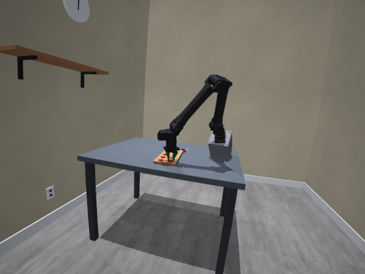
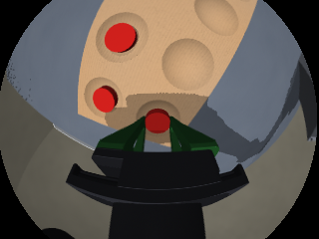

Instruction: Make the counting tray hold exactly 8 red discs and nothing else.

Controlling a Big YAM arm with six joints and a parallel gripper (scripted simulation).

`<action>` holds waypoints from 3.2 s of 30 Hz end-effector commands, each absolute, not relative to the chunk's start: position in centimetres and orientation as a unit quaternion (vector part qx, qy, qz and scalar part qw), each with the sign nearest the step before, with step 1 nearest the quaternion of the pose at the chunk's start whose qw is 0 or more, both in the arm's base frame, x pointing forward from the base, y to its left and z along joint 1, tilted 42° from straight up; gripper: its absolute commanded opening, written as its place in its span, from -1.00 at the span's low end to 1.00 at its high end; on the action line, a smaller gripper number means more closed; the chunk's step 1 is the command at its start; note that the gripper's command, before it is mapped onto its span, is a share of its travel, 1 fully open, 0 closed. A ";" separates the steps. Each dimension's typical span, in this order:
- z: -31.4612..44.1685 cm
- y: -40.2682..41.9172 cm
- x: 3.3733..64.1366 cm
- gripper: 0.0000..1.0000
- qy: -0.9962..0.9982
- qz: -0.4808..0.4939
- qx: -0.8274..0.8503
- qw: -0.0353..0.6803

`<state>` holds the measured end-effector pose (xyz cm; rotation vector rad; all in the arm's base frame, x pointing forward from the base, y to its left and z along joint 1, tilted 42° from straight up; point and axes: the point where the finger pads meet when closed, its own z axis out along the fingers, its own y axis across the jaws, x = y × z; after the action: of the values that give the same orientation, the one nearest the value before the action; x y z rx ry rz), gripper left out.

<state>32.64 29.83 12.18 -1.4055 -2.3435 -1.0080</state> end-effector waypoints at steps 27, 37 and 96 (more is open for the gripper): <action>11.7 29.8 32.9 -0.26 -0.799 -0.341 -0.482 0.114; 11.7 29.8 32.9 -0.26 -0.799 -0.341 -0.482 0.114; 20.4 23.5 31.6 -0.09 -0.801 -0.351 -0.474 0.106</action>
<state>31.22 23.35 19.32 -1.4094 -2.3411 -1.0077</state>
